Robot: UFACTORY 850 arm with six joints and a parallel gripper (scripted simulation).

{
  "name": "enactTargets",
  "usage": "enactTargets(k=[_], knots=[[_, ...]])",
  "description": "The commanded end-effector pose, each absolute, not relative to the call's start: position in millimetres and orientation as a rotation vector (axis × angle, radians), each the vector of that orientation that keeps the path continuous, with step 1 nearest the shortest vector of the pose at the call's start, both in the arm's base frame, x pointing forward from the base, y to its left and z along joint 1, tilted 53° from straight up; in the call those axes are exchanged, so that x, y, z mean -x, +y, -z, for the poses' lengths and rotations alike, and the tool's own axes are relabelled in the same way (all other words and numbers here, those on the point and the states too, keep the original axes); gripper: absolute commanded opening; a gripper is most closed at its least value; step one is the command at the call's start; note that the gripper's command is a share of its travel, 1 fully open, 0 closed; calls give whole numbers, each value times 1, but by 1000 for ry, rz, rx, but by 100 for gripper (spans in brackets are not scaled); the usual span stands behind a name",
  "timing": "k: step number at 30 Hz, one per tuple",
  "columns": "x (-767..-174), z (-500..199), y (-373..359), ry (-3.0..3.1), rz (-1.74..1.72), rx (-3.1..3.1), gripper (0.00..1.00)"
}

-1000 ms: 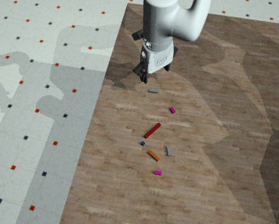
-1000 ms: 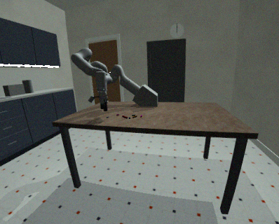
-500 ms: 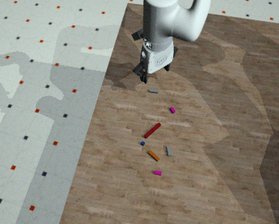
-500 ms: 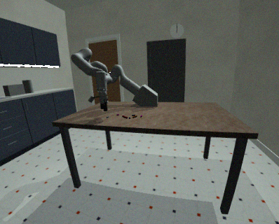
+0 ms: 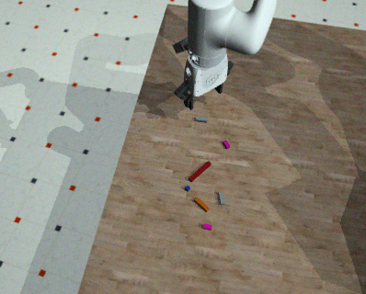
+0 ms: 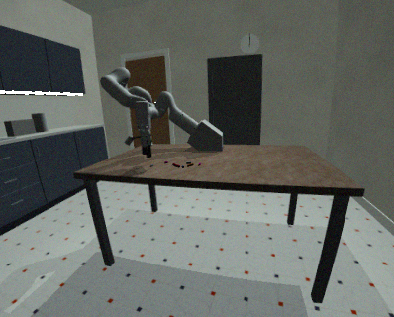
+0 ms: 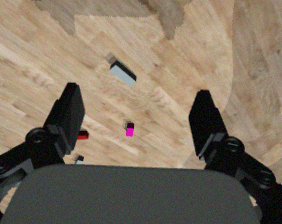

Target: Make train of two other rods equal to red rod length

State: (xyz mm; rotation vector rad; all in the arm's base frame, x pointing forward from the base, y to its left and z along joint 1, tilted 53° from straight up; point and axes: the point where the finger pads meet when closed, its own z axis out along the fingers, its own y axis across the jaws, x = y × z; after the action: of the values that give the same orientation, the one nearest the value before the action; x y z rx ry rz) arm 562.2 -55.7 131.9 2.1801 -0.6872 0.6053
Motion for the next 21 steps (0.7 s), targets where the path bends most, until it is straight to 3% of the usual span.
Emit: enactTargets(k=[1, 13, 21], knots=[[-563, -132, -55, -687, -607, -2181, 100], [-563, -131, -54, -687, -607, -2181, 100], [-569, -72, -4, -689, -603, -2189, 100]])
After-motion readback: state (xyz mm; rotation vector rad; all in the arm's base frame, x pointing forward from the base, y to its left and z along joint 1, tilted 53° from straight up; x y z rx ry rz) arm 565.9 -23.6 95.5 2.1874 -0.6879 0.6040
